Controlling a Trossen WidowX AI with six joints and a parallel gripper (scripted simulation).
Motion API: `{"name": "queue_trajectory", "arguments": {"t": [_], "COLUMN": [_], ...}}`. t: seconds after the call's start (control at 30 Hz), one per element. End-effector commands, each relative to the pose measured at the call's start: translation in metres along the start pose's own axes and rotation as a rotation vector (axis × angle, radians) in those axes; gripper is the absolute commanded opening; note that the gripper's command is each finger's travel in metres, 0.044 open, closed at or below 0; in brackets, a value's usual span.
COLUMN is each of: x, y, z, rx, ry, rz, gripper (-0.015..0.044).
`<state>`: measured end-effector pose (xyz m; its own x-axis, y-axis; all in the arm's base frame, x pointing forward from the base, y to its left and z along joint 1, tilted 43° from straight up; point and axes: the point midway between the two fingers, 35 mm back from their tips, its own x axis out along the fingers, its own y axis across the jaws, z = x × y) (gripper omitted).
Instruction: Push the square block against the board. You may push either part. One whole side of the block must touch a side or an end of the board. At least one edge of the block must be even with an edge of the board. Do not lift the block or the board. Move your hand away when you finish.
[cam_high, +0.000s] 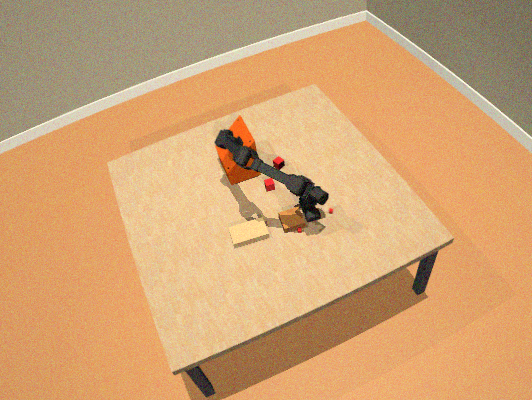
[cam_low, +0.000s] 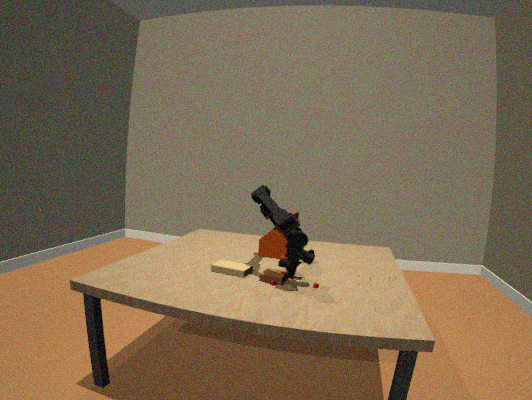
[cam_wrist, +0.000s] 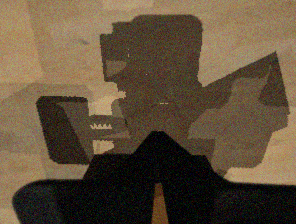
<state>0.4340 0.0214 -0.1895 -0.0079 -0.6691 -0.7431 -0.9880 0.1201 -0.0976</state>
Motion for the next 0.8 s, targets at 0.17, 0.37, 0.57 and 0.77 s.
{"name": "queue_trajectory", "arguments": {"t": [0.17,0.37,0.57,0.77], "x": [0.011,0.011,0.011,0.011], "y": [0.004,0.002,0.001,0.001], "z": [-0.003,-0.012,-0.020,-0.029], "rx": [-0.013,-0.013,-0.014,-0.014], "ry": [0.009,0.009,0.009,0.009], "rz": [0.006,0.006,0.006,0.006], "gripper": [0.0000,0.0000,0.0000,0.0000]}}
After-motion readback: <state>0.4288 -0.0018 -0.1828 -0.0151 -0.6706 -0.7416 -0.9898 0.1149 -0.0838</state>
